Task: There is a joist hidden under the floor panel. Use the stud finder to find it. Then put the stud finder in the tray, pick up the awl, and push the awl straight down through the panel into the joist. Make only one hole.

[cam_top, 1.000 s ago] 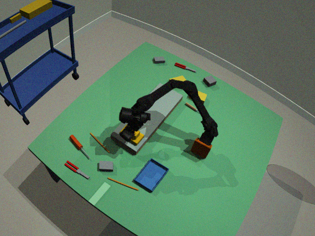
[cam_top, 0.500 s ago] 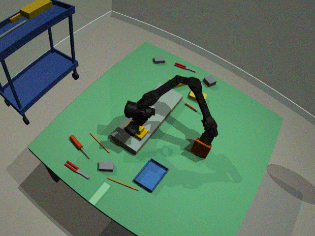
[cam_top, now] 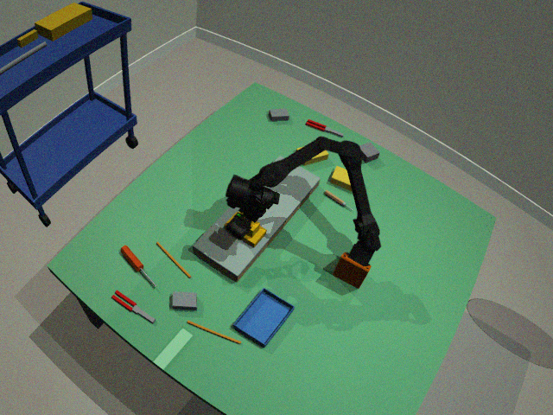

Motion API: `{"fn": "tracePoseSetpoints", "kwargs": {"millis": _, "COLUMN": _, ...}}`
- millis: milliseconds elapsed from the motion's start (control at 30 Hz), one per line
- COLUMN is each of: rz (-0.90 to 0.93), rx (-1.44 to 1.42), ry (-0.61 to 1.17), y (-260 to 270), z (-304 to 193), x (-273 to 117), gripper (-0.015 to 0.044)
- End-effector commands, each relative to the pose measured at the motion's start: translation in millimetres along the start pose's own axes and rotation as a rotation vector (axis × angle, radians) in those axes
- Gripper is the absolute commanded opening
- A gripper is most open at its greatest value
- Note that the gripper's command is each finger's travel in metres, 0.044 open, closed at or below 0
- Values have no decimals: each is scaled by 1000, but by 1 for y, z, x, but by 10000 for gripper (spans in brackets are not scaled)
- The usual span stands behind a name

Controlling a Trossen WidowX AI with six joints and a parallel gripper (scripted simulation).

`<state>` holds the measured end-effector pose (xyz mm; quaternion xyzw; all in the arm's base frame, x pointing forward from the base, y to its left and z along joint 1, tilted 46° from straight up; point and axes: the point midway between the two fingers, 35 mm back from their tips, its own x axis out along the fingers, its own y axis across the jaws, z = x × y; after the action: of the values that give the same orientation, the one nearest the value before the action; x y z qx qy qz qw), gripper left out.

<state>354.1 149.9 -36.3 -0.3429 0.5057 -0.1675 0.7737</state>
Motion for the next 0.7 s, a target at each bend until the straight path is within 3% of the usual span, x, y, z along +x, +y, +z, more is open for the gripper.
{"fn": "tracePoseSetpoints", "kwargs": {"millis": 0, "rz": -9, "rx": 2, "ry": 0, "y": -18, "z": 0, "x": 1, "gripper": 0}}
{"fn": "tracePoseSetpoints", "kwargs": {"millis": 667, "rz": -13, "rx": 0, "ry": 0, "y": -78, "z": 0, "x": 1, "gripper": 0}}
